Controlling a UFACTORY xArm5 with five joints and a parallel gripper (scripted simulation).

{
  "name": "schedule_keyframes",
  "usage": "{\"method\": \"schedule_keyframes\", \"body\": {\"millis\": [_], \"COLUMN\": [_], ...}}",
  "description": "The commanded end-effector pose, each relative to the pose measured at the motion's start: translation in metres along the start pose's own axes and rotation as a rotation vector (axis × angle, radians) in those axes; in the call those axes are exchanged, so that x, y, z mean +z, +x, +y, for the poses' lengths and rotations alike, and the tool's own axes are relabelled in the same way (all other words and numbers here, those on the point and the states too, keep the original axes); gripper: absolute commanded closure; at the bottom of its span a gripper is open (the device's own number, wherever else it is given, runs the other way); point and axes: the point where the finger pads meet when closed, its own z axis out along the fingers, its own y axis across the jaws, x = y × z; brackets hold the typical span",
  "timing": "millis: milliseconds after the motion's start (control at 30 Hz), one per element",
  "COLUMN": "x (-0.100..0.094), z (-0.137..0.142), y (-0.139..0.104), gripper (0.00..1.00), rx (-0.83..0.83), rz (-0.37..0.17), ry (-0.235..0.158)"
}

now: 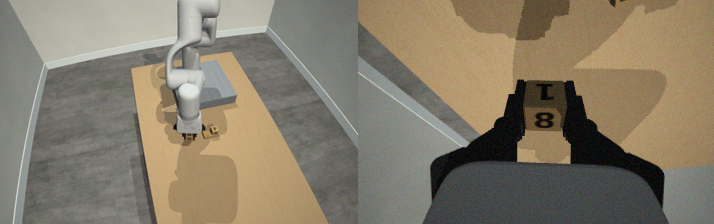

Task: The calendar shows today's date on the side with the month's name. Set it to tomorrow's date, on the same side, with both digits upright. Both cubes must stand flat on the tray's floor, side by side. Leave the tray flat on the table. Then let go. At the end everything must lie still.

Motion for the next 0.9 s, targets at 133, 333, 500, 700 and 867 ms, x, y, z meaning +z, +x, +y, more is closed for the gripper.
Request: {"method": "schedule_keyframes", "body": {"millis": [133, 333, 500, 700, 867], "x": [0.027, 0.047, 0.070, 0.086, 0.089], "z": [0.000, -0.001, -0.002, -0.003, -0.003], "y": [-0.001, -0.001, -0.001, -0.001, -0.001], "gripper": [0.71, 0.71, 0.71, 0.71, 0.71], "rx": [0.000, 0.000, 0.000, 0.000, 0.000], "rz": [-0.003, -0.003, -0.003, -0.003, -0.003], "ry": [0.000, 0.000, 0.000, 0.000, 0.000]}}
